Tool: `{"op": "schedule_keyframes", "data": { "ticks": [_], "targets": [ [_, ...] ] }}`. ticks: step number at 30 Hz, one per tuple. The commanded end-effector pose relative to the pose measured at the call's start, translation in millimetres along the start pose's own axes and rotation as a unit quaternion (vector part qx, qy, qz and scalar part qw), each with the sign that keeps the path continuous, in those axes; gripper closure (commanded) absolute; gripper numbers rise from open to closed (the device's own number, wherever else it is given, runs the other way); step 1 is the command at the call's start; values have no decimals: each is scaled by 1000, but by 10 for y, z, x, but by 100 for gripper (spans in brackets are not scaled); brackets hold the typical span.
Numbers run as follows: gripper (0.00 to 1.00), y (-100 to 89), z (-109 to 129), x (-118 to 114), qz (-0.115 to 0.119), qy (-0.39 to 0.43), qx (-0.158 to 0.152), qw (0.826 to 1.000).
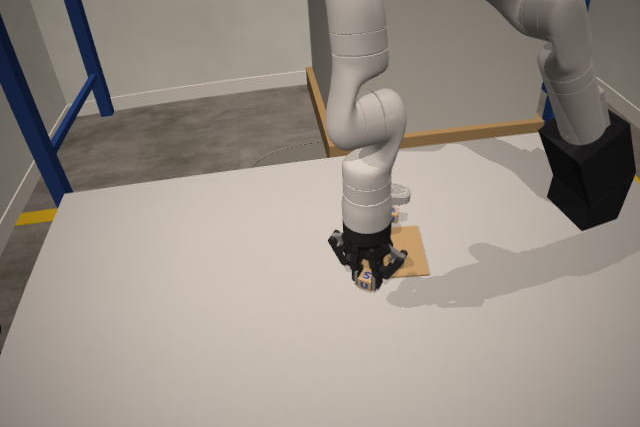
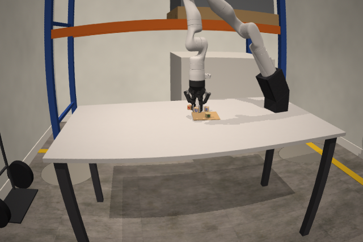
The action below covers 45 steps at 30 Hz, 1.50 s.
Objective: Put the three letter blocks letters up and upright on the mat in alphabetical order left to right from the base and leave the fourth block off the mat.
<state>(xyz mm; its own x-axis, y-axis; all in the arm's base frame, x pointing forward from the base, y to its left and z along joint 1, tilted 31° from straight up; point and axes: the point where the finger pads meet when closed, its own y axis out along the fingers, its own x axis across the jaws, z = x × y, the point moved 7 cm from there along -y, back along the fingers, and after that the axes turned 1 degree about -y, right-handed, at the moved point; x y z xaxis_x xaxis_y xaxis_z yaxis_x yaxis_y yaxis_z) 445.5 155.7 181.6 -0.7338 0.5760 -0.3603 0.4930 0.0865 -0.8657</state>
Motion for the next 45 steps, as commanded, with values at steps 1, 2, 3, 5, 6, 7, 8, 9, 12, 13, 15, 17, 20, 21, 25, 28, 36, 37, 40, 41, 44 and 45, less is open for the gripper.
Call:
{"op": "schedule_keyframes", "data": {
  "ticks": [1,2,3,5,6,7,8,9,12,13,15,17,20,21,25,28,36,37,40,41,44,45],
  "targets": [
    [79,-58,-8,-41,4,3,-4,1000],
    [79,-58,-8,-41,4,3,-4,1000],
    [79,-76,-7,-41,4,3,-4,1000],
    [79,-115,-7,-41,4,3,-4,1000],
    [79,-134,-7,-41,4,3,-4,1000],
    [79,-153,-7,-41,4,3,-4,1000],
    [79,-171,-7,-40,4,3,-4,1000],
    [79,-189,-7,-40,4,3,-4,1000],
    [79,-239,-6,-40,4,3,-4,1000],
    [79,-254,-6,-40,4,3,-4,1000],
    [79,-281,-6,-40,4,3,-4,1000],
    [79,-304,-6,-39,4,3,-4,1000],
    [79,-314,-6,-39,4,3,-4,1000],
    [79,-323,-6,-39,4,3,-4,1000],
    [79,-348,-6,-39,4,3,-4,1000],
    [79,-356,-5,-39,4,3,-4,1000],
    [79,-359,-5,-39,4,3,-4,1000],
    [79,-359,-5,-39,4,3,-4,1000],
    [79,-359,-5,-39,4,3,-4,1000],
    [79,-359,-5,-39,4,3,-4,1000],
    [79,-356,10,-43,3,6,-3,1000],
    [79,-351,28,-47,2,10,-3,1000]
  ]
}}
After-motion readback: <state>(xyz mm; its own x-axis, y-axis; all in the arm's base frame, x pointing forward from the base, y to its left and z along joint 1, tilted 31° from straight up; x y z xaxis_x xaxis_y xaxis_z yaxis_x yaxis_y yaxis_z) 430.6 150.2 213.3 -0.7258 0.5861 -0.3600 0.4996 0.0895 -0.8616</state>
